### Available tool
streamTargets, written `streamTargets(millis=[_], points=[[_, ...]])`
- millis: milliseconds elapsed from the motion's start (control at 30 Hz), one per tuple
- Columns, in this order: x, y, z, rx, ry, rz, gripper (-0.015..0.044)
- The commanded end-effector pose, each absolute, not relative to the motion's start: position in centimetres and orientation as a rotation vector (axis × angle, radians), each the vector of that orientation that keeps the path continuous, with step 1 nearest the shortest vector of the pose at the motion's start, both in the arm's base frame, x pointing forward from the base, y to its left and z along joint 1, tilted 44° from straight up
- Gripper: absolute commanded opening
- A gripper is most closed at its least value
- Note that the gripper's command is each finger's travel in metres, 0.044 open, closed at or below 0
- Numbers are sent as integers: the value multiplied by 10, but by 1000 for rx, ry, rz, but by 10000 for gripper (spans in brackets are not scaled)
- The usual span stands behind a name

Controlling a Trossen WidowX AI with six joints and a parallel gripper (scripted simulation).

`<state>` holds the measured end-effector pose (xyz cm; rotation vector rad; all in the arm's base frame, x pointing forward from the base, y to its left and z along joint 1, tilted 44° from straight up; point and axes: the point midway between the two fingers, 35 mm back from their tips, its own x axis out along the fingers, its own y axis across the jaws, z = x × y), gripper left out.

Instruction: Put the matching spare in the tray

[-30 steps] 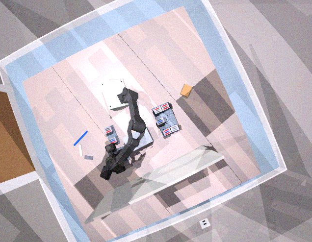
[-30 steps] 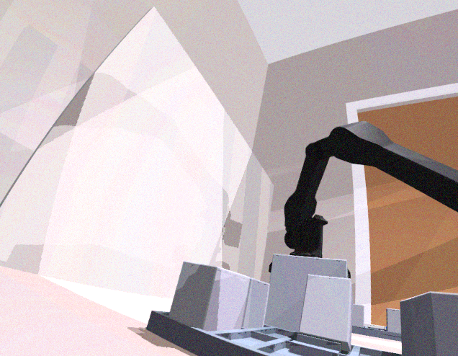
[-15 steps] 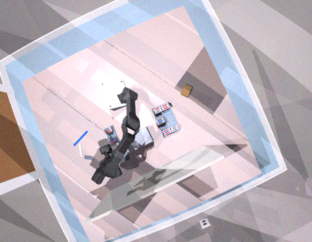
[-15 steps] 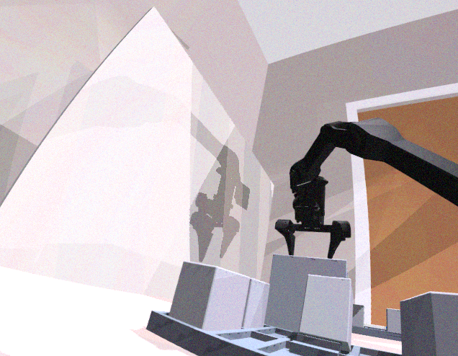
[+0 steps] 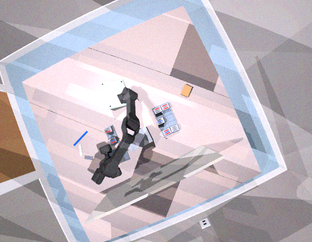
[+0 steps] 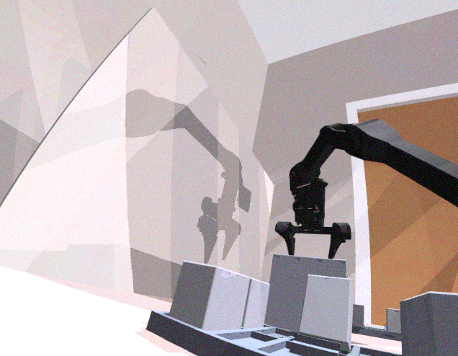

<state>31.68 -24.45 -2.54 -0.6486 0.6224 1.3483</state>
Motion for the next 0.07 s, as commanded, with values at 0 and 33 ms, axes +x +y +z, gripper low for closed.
streamTargets(millis=[0,33], points=[[317,-245,-26,-648,623,1346,440],[317,-245,-26,-648,623,1346,440]])
